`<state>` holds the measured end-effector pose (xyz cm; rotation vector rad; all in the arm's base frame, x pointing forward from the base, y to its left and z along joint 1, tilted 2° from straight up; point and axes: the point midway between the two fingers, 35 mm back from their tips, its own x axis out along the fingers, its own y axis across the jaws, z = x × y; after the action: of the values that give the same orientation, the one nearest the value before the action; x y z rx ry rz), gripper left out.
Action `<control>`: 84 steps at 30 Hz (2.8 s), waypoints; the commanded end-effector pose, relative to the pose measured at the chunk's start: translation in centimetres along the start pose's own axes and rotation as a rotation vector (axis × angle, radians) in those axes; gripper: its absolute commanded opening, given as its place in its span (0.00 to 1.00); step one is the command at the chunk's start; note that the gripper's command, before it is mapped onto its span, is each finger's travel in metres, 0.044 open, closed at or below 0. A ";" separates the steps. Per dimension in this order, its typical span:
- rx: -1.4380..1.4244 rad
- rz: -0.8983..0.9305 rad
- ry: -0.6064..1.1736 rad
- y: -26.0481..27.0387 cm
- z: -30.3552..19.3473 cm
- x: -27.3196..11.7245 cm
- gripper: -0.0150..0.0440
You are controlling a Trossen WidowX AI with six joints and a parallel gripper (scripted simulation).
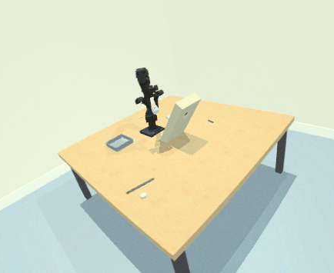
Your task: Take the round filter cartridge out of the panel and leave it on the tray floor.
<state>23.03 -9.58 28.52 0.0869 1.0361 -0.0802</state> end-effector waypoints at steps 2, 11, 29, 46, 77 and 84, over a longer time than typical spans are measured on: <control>0.140 -0.084 0.001 -2.9 -0.5 -0.2 0.25; 0.377 -0.221 -0.001 -7.6 -2.1 -1.0 0.25; 0.785 -0.460 -0.018 -14.8 -6.7 -3.4 0.25; 0.957 -0.565 -0.019 -18.4 -12.3 -2.0 0.25; 1.343 -0.795 -0.015 -21.0 -27.5 0.9 0.25; 1.343 -0.795 -0.015 -21.3 -28.9 3.2 0.25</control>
<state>-2.22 -27.69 11.79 0.8724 0.7860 -1.4834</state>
